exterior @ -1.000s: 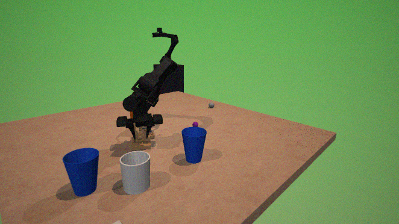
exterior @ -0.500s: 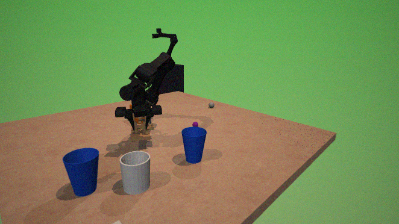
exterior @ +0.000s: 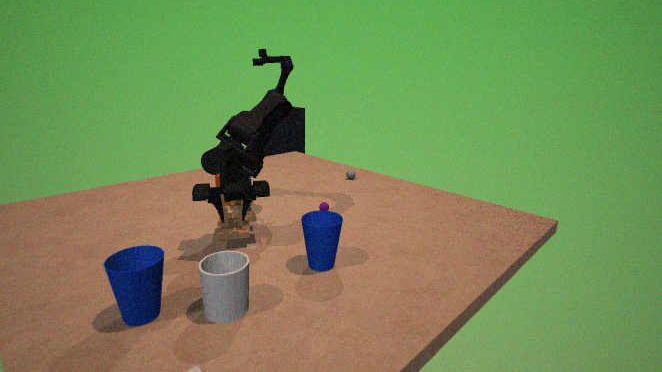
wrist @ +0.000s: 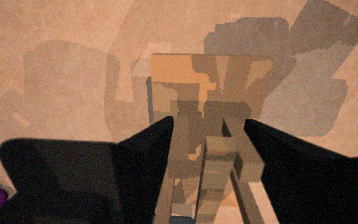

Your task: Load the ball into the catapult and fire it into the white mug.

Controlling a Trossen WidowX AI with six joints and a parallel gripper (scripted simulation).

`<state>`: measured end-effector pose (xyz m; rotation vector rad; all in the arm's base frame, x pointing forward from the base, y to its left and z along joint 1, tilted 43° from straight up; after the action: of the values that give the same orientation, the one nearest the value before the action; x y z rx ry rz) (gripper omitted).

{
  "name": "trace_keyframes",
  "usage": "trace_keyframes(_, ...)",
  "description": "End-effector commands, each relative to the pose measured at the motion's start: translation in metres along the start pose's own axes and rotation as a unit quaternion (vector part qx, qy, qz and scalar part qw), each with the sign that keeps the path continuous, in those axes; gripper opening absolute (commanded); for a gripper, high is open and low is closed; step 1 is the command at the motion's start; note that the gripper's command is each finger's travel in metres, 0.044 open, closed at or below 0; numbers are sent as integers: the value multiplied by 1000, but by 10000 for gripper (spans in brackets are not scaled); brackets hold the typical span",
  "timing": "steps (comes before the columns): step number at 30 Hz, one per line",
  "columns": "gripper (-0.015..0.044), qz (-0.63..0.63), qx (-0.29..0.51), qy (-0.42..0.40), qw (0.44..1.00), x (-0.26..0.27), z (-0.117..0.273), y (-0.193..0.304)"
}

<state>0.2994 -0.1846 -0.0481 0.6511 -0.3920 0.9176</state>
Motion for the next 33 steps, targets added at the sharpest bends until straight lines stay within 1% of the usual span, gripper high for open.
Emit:
trace_keyframes(1, 0, -5, -2, -3, 1000, -1, -6, 0)
trace_keyframes(16, 0, -7, -1, -4, 1000, -1, -30, 0)
trace_keyframes(22, 0, -2, 1, -1, 1000, 0, -26, 1)
trace_keyframes(33, 289, -2, 1, -1, 1000, 0, -26, 1)
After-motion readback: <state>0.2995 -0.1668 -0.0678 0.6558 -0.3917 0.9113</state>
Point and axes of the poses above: the point midway between the two fingers, 35 mm back from their tips, its own z axis back along the fingers, its own x axis across the jaws, y = z × x, the point moved 3 cm from there along z, back along the fingers, and after that the axes turned 6 degrees about -z, right-handed, at the moved point
